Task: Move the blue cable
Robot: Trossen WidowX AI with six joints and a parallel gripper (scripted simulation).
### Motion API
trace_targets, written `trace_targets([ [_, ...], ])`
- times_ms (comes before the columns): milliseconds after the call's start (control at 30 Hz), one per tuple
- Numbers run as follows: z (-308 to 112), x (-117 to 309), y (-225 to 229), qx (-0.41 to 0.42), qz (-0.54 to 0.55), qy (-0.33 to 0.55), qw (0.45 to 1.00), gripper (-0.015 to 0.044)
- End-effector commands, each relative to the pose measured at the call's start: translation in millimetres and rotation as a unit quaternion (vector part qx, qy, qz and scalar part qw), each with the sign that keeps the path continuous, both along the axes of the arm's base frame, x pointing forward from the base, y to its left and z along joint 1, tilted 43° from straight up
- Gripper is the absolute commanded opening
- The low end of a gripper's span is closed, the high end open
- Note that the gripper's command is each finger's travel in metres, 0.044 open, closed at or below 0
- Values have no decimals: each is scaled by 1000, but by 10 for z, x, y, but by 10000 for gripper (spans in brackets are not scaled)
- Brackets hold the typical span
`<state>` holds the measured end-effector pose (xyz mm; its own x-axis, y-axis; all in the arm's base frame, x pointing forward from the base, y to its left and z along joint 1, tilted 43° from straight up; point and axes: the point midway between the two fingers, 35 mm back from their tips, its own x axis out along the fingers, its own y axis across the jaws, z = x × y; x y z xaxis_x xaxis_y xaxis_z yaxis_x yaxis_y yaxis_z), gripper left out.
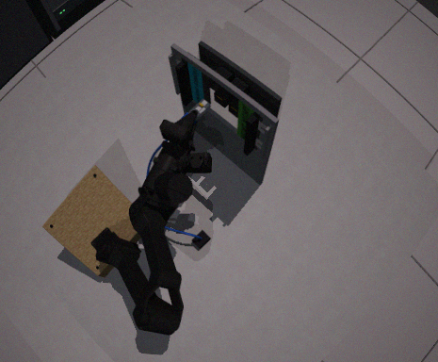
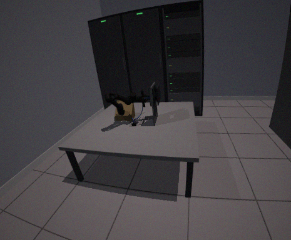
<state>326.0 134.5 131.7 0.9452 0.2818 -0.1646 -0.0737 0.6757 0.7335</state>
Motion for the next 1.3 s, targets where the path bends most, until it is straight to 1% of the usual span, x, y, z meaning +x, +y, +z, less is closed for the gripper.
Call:
trace_targets([
  [0,8,27,13,-2,4,-1,1000,0],
  [1267,55,63,-36,-2,3,1,1000,0],
])
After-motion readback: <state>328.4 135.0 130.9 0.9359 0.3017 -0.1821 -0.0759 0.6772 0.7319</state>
